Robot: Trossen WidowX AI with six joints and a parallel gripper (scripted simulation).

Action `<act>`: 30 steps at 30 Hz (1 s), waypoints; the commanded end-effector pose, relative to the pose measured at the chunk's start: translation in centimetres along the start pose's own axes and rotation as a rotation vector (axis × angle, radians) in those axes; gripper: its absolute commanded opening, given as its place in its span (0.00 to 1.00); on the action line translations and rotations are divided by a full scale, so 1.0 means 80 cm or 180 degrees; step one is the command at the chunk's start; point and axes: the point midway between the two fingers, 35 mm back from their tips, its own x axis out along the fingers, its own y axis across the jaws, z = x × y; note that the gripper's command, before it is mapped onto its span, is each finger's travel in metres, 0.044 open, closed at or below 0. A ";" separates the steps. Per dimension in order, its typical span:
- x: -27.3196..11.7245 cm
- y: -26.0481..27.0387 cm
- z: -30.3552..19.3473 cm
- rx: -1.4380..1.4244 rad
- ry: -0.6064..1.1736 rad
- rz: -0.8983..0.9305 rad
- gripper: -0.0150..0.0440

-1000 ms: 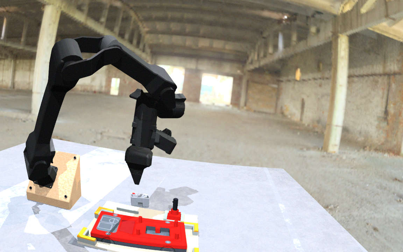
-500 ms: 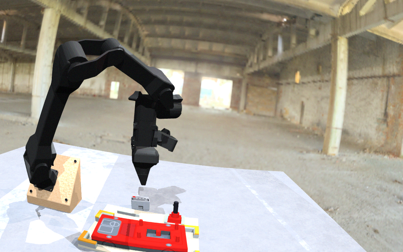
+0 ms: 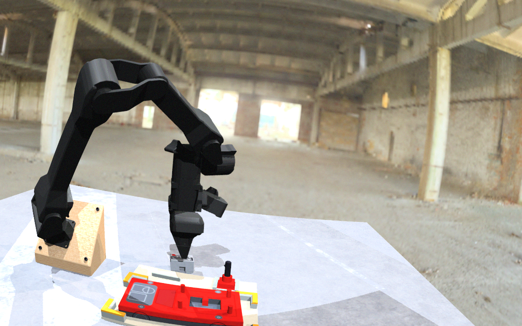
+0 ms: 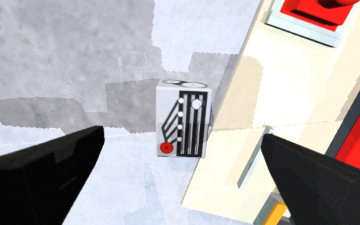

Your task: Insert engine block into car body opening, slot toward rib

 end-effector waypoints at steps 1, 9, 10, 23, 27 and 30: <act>0.009 0.000 -0.002 -0.0026 0.0003 -0.0024 1.00; 0.025 0.000 -0.002 -0.0025 0.0003 -0.0025 1.00; 0.027 0.000 -0.002 -0.0025 0.0003 -0.0026 1.00; 0.038 0.001 -0.002 -0.0025 0.0003 -0.0028 0.73; 0.038 0.001 -0.002 -0.0025 0.0003 -0.0028 0.56; 0.038 0.001 -0.002 -0.0025 0.0003 -0.0028 0.45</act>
